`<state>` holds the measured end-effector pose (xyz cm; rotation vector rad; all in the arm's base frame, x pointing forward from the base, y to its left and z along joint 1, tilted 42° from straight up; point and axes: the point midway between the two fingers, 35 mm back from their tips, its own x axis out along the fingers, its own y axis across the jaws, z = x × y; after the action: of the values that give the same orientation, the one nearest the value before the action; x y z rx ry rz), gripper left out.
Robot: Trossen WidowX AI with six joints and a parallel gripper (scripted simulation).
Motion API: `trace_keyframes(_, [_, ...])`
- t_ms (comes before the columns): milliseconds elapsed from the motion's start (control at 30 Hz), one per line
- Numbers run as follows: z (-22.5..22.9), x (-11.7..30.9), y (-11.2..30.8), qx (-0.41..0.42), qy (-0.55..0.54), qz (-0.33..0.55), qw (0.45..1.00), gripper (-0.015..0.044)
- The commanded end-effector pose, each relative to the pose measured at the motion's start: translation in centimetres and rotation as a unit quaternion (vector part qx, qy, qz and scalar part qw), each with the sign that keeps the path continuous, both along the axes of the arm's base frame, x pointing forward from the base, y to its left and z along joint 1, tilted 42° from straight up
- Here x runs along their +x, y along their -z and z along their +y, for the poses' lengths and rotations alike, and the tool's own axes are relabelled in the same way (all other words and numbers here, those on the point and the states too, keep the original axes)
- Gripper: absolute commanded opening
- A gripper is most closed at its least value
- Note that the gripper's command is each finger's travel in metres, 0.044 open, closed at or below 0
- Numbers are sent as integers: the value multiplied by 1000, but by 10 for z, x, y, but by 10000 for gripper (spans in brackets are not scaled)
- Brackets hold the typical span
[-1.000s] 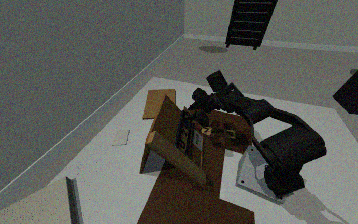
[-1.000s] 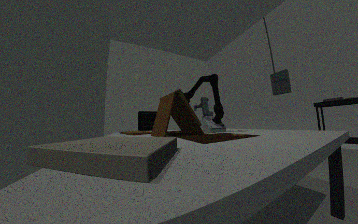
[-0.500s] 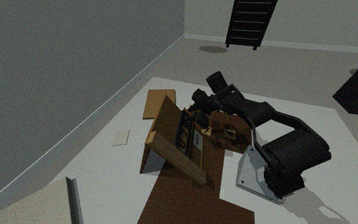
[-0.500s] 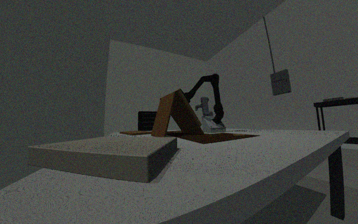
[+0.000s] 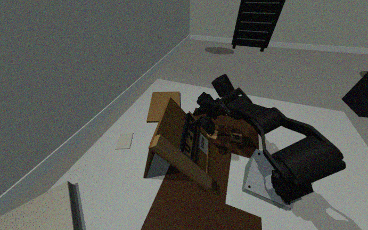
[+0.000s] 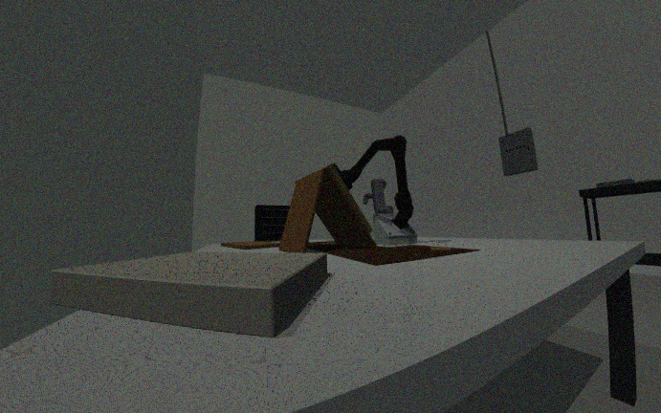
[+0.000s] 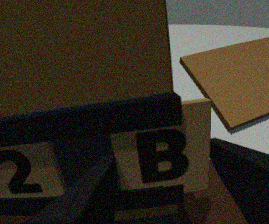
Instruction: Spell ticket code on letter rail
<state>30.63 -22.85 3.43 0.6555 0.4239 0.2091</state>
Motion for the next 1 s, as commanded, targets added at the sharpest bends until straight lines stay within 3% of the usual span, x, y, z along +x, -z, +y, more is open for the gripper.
trace_keyframes(0, [2,-1,-2,-1,3,2,1000,0])
trace_keyframes(967, [12,-1,-10,0,3,2,1000,0])
